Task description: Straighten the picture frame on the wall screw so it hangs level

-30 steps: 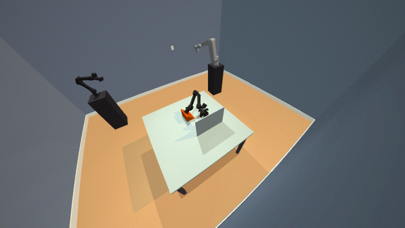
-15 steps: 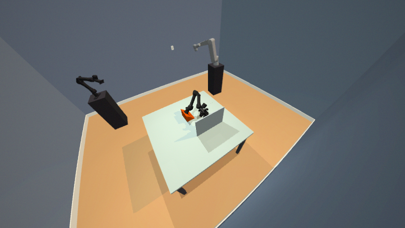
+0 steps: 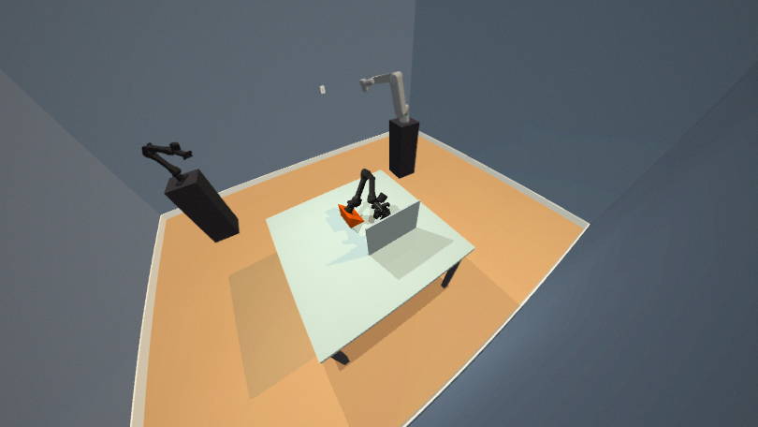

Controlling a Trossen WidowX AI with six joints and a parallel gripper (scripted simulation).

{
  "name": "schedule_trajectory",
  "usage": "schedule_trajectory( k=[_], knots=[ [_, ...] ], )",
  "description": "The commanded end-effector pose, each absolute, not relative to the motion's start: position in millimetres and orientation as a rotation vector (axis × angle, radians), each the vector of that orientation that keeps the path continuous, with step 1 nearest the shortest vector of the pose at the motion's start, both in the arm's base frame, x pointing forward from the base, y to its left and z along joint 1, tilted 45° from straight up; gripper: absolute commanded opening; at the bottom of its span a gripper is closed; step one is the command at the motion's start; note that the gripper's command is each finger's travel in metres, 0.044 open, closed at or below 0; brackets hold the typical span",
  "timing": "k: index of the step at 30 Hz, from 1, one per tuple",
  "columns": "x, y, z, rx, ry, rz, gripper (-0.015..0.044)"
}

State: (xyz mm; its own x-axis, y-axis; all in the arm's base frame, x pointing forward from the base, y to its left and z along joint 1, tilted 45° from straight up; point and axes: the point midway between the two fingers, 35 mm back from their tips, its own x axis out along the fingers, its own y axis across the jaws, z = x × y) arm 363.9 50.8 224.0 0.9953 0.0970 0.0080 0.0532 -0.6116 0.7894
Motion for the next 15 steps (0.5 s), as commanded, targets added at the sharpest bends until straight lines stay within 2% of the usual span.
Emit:
schedule_trajectory(
  k=[1, 15],
  knots=[
    [364.2, 50.0, 226.7, 2.237, 0.092, 0.070, 0.0000],
    [364.2, 50.2, 226.1, 2.237, 0.092, 0.070, 0.0000]
  ],
)
